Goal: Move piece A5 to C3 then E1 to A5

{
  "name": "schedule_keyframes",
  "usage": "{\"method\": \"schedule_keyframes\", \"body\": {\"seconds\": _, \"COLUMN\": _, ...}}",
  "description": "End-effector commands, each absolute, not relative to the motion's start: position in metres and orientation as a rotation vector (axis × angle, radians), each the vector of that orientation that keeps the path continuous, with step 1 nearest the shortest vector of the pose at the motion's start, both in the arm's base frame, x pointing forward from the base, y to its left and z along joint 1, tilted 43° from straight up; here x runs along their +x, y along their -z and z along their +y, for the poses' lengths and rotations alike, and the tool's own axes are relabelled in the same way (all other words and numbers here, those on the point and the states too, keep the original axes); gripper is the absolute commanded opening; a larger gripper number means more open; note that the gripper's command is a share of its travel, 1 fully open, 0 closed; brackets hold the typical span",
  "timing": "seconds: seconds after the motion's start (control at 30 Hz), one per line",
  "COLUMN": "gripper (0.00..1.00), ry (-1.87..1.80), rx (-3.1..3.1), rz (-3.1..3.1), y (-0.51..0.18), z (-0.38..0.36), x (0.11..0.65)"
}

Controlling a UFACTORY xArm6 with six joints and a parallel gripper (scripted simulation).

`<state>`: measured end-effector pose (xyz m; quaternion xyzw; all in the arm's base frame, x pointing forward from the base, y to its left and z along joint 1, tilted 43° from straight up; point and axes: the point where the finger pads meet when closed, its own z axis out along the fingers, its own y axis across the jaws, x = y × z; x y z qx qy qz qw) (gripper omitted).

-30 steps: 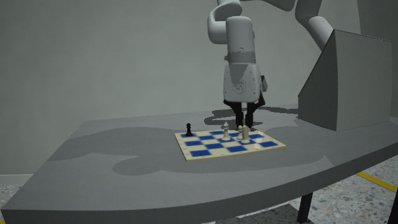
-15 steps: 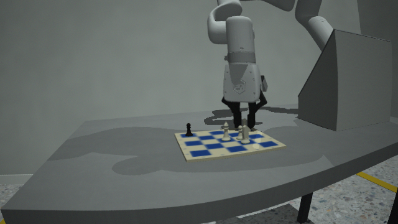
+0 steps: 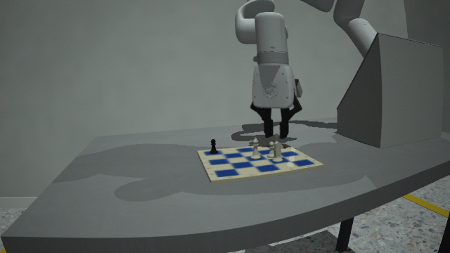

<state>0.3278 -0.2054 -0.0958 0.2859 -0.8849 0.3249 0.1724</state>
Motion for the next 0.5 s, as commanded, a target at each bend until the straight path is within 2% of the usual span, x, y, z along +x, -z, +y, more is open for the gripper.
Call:
{"method": "schedule_keyframes", "body": {"seconds": 0.0, "gripper": 0.34, "ry": -0.924, "rx": 0.812, "rz": -2.512, "y": 0.077, "z": -0.189, "x": 0.332}}
{"method": "schedule_keyframes", "body": {"seconds": 0.47, "gripper": 0.34, "ry": -0.924, "rx": 0.812, "rz": -2.512, "y": 0.043, "z": -0.157, "x": 0.337}}
